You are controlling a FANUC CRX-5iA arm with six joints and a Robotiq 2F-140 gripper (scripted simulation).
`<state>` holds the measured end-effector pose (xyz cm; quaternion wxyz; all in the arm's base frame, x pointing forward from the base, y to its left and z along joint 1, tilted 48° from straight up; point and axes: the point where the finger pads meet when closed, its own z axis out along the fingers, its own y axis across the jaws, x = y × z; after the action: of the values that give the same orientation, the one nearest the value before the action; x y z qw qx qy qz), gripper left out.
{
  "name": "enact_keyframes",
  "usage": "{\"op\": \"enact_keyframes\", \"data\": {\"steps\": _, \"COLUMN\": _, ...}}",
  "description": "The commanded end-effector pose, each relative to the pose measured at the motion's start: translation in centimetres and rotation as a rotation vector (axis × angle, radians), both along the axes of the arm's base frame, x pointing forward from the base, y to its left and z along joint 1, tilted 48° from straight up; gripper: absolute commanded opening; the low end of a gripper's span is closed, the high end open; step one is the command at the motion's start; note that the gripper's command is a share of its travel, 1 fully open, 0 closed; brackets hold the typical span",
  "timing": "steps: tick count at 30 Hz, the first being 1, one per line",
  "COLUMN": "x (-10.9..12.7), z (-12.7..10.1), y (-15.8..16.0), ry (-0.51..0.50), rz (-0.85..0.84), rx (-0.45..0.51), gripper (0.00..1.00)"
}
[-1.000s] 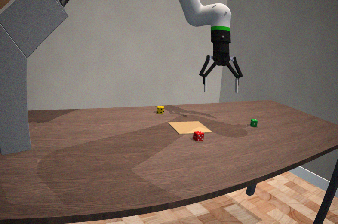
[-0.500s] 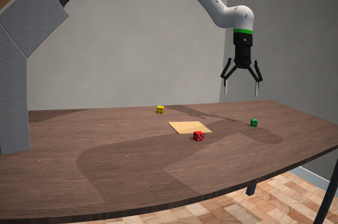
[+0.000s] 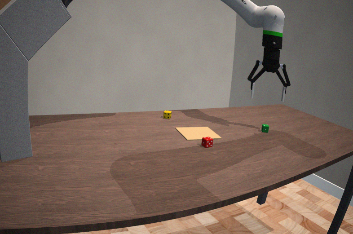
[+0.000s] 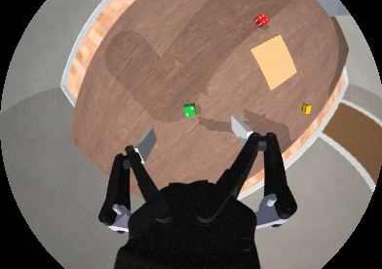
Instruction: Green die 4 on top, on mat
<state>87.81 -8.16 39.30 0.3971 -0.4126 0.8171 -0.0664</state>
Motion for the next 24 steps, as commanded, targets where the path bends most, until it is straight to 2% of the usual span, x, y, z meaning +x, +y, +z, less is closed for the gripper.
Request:
{"op": "enact_keyframes", "data": {"steps": 1, "x": 0.37, "z": 0.39, "y": -0.66, "ry": 0.003, "rz": 0.009, "rx": 0.013, "gripper": 1.0}}
{"op": "enact_keyframes", "data": {"steps": 18, "x": 0.38, "z": 0.39, "y": -0.65, "ry": 0.004, "rz": 0.006, "rx": 0.017, "gripper": 1.0}}
{"op": "enact_keyframes", "data": {"steps": 21, "x": 0.48, "z": 0.3, "y": -0.63, "ry": 0.018, "rz": -0.036, "rx": 0.06, "gripper": 1.0}}
{"op": "enact_keyframes", "data": {"steps": 24, "x": 0.72, "z": 0.11, "y": -0.57, "ry": 0.052, "rz": -0.138, "rx": 0.166, "gripper": 1.0}}
